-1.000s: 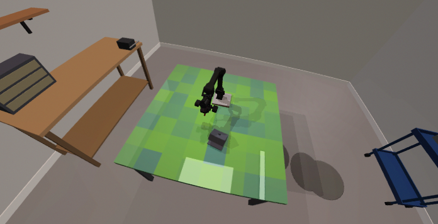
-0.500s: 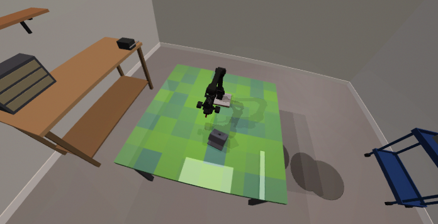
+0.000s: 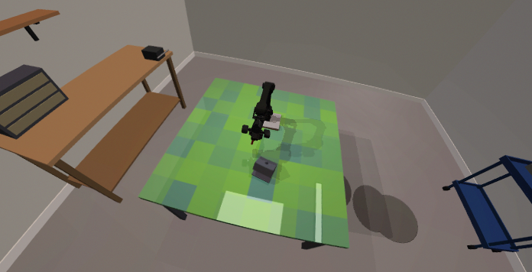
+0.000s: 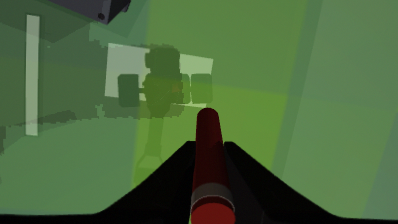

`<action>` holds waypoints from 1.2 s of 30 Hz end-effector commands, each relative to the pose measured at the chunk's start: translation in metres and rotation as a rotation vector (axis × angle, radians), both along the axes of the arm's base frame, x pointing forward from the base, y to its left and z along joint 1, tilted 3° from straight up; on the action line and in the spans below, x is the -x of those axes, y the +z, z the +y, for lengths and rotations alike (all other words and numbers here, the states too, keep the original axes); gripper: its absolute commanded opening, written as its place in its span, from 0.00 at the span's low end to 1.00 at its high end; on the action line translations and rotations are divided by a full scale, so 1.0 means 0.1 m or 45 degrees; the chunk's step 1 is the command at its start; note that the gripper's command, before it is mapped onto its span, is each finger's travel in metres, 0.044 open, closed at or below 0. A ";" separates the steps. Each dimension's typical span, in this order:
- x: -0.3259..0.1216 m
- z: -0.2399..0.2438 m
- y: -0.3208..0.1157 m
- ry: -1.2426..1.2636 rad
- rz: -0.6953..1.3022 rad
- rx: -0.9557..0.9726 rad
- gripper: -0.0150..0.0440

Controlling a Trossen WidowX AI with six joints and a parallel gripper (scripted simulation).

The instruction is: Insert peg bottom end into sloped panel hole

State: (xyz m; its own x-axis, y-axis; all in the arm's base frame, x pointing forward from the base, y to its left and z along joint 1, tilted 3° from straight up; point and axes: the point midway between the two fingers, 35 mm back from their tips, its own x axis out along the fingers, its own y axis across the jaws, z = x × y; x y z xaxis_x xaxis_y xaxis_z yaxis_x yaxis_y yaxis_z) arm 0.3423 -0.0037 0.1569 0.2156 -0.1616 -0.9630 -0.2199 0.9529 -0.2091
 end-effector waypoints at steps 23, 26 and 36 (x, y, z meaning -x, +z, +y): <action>-0.15 0.39 0.10 0.252 -0.095 0.089 0.25; -0.16 0.44 0.11 0.280 -0.107 0.098 0.25; -0.20 0.60 0.15 0.372 -0.144 0.128 0.25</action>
